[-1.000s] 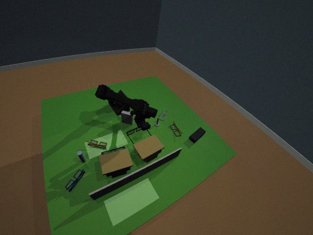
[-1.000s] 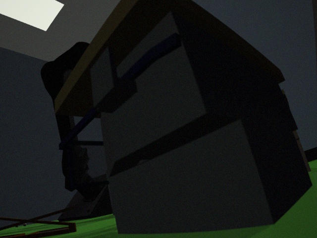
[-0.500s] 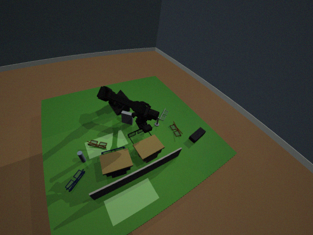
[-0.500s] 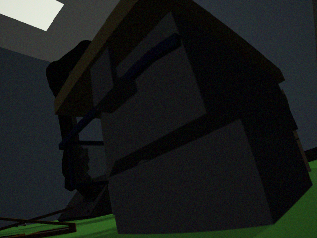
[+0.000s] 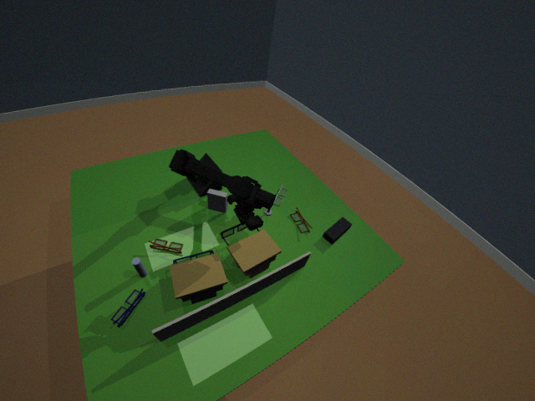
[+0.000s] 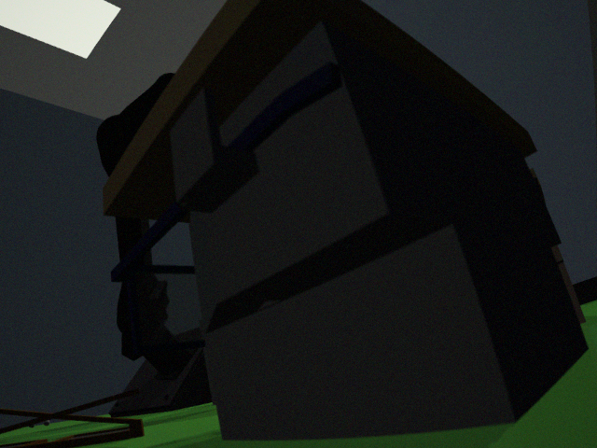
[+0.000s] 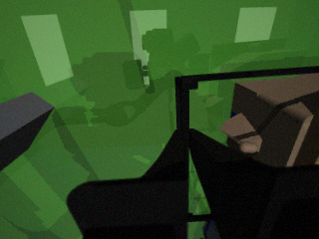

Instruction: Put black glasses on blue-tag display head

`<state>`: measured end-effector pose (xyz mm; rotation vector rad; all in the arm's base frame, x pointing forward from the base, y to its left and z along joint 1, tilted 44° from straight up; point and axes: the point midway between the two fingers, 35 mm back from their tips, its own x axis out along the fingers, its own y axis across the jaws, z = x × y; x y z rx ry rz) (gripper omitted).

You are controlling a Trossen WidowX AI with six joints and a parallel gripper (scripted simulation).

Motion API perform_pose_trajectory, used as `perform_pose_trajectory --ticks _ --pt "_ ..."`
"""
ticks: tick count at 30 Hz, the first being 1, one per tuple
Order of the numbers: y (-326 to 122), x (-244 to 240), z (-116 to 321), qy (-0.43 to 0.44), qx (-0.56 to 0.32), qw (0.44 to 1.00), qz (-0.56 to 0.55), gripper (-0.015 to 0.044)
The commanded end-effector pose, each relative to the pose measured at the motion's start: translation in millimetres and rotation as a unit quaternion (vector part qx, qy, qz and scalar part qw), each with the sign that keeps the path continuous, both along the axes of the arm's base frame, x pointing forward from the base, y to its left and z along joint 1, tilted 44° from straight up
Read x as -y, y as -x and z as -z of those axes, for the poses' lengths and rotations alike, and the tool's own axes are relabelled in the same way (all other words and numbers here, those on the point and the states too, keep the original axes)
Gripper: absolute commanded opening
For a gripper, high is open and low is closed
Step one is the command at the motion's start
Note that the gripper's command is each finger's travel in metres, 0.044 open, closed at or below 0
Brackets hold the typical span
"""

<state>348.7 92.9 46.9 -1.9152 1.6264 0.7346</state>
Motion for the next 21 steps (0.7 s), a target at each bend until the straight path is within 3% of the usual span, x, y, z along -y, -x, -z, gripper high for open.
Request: perform_pose_trajectory --ticks 1,21 --pt "-7 0 0 0.003 0.0 1.0 -0.001 0.0" --pt "-34 -4 -2 0.003 0.0 1.0 -0.001 0.0"
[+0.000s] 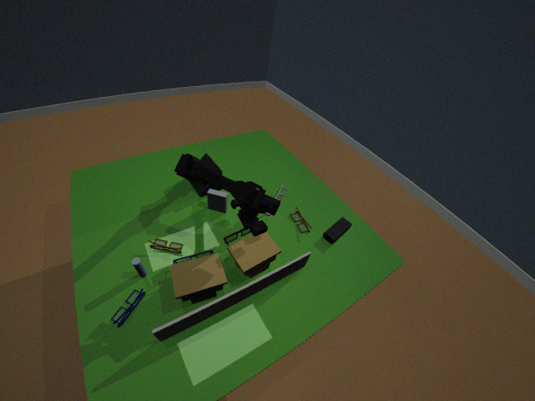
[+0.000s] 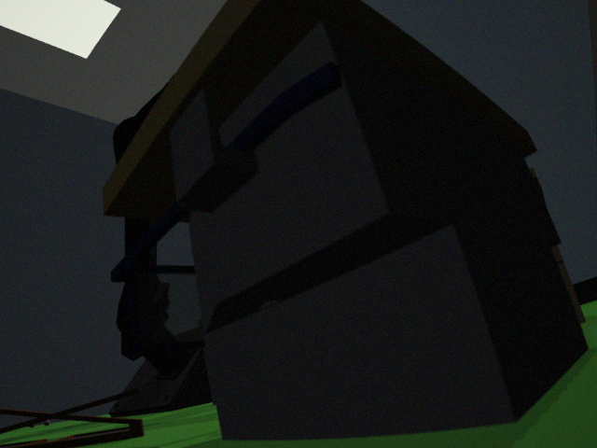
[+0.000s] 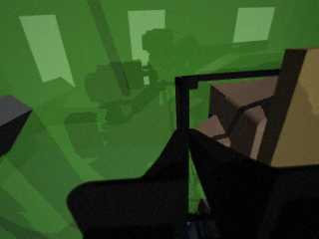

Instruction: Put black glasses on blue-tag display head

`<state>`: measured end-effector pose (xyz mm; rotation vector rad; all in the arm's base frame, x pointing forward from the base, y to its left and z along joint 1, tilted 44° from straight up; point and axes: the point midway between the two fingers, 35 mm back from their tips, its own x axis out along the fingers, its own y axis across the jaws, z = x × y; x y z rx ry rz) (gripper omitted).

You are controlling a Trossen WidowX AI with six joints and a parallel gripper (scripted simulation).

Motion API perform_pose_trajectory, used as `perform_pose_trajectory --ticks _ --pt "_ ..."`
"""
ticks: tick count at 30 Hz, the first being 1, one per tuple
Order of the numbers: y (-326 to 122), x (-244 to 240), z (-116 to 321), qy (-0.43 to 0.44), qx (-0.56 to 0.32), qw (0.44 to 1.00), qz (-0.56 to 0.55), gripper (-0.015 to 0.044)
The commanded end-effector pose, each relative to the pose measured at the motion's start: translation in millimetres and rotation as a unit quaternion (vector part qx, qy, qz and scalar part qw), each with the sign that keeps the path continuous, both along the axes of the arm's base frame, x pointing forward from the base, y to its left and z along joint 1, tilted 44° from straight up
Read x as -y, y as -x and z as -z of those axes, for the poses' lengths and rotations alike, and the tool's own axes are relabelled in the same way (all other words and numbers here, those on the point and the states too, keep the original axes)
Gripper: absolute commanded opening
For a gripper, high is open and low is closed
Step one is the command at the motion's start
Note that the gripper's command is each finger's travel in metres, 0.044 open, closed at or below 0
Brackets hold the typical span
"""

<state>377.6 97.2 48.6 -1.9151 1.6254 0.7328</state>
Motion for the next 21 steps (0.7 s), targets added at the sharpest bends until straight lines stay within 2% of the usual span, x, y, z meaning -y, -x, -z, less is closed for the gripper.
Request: perform_pose_trajectory --ticks 1,21 --pt "-7 0 0 0.003 0.0 1.0 -0.001 0.0" --pt "-17 -1 0 0.003 0.0 1.0 -0.001 0.0"
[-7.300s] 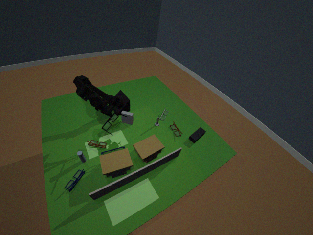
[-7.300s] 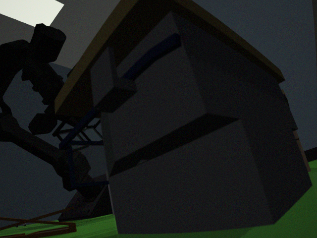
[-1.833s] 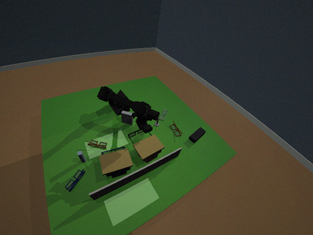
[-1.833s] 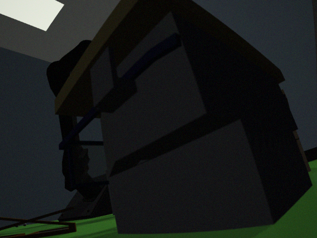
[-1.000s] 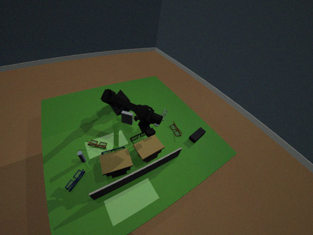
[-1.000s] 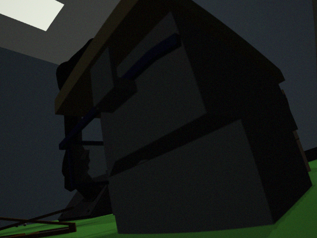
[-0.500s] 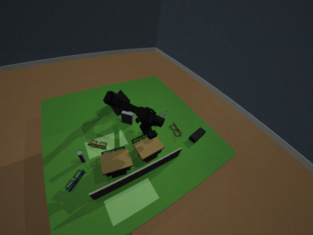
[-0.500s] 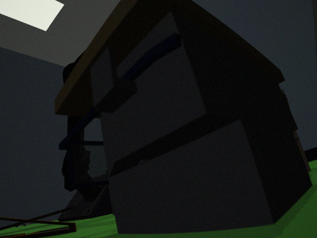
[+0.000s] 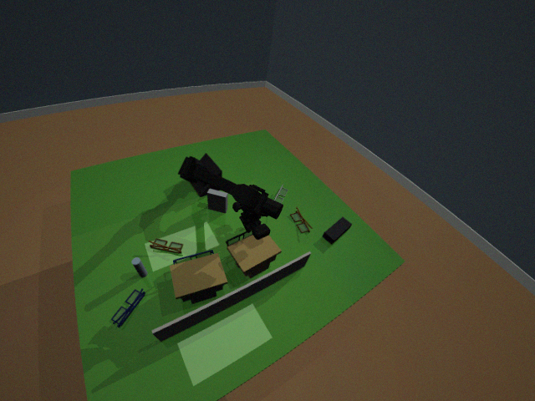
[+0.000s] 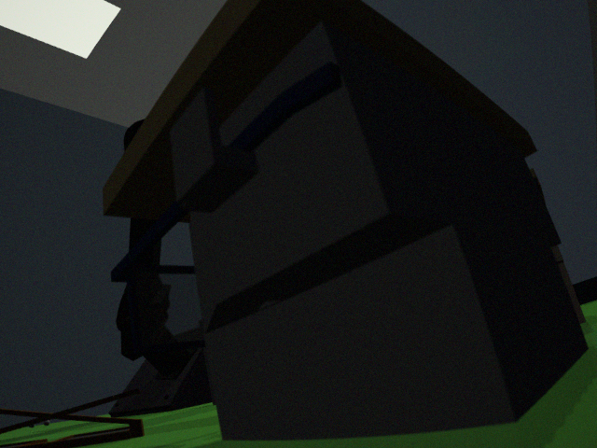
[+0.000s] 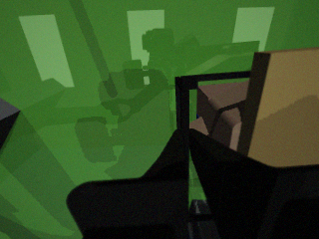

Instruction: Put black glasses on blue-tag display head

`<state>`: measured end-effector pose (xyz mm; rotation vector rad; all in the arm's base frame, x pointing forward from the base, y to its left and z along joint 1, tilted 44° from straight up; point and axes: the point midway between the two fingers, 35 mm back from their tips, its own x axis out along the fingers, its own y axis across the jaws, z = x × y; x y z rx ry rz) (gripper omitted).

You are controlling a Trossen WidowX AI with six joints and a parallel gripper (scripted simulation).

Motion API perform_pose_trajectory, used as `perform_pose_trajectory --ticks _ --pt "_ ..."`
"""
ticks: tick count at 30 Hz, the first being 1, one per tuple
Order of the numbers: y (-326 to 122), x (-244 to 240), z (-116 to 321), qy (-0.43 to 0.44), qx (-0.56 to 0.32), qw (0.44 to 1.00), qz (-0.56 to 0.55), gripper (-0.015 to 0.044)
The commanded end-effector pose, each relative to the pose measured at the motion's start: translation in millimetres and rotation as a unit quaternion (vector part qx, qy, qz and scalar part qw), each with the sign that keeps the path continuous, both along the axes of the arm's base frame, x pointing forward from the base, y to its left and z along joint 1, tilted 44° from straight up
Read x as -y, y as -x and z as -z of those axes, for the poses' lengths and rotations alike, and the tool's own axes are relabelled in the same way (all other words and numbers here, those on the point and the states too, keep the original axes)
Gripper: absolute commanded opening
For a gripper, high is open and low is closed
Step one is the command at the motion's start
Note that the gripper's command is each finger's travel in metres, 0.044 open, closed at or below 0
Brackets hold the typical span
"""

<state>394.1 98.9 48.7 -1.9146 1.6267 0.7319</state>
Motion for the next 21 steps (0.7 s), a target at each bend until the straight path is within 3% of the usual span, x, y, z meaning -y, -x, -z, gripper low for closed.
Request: perform_pose_trajectory --ticks 1,21 --pt "-0.8 1.0 -0.1 0.002 0.0 1.0 -0.002 0.0" --pt "-1.4 4.5 3.6 0.002 0.0 1.0 -0.002 0.0"
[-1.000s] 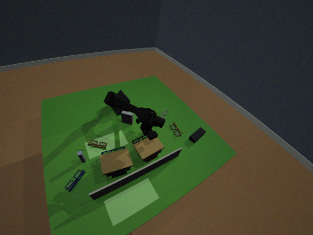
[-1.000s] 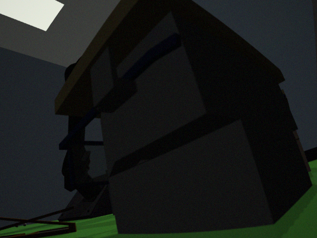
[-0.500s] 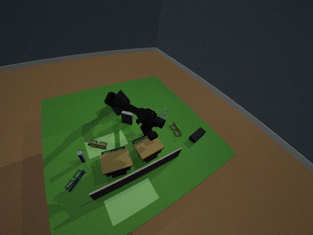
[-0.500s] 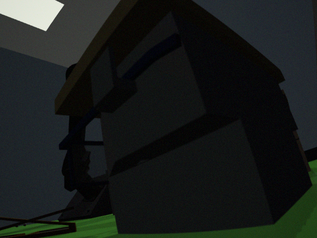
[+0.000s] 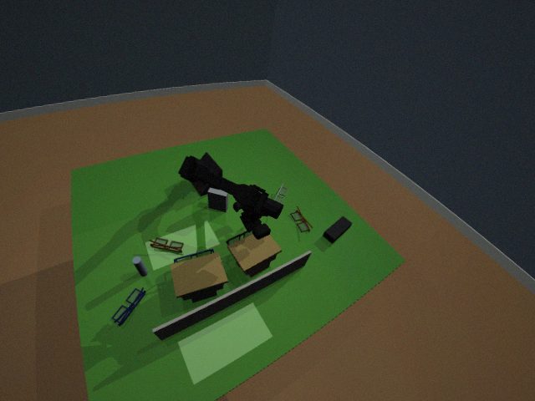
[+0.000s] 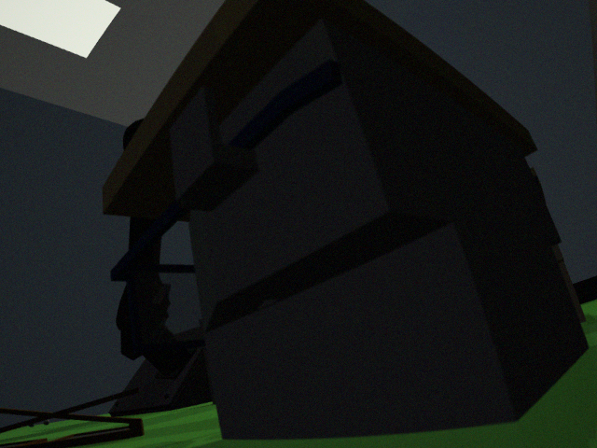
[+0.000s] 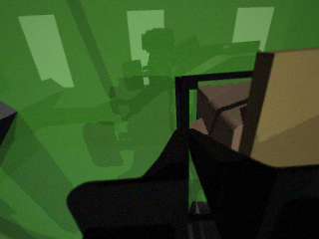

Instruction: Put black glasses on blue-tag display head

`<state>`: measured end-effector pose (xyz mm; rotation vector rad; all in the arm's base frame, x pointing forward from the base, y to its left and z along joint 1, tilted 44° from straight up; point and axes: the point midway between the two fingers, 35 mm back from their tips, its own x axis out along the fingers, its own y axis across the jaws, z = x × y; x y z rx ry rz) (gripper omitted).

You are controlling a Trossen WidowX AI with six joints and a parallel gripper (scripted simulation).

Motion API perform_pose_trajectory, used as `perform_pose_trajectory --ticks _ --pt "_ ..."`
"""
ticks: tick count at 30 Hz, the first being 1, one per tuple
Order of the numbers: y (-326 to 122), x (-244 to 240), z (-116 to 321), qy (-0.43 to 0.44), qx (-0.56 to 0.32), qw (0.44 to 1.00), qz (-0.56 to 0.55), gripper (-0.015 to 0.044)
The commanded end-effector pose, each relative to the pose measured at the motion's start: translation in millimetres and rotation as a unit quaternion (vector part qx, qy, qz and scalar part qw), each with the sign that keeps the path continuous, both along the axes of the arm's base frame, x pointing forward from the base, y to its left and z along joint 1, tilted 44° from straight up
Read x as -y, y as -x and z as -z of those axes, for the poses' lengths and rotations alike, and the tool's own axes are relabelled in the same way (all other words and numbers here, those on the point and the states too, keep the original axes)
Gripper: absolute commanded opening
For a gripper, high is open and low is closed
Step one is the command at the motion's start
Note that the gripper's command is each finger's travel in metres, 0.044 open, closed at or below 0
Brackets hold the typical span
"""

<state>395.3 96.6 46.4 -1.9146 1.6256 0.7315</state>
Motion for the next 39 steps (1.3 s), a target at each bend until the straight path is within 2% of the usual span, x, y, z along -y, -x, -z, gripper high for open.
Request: perform_pose_trajectory --ticks 1,5,9,25,32,39 --pt "0 2 2 0.003 0.0 1.0 -0.001 0.0" --pt "-1 3 2 0.003 0.0 1.0 -0.001 0.0" --pt "0 1 1 0.0 0.0 1.0 0.0 0.0105" --pt "4 -10 -6 -0.022 -0.005 1.0 -0.002 0.0107" --pt "38 -10 -10 -0.022 -0.006 1.0 -0.002 0.0107" --pt "54 -13 -14 -0.022 -0.006 1.0 -0.002 0.0107"
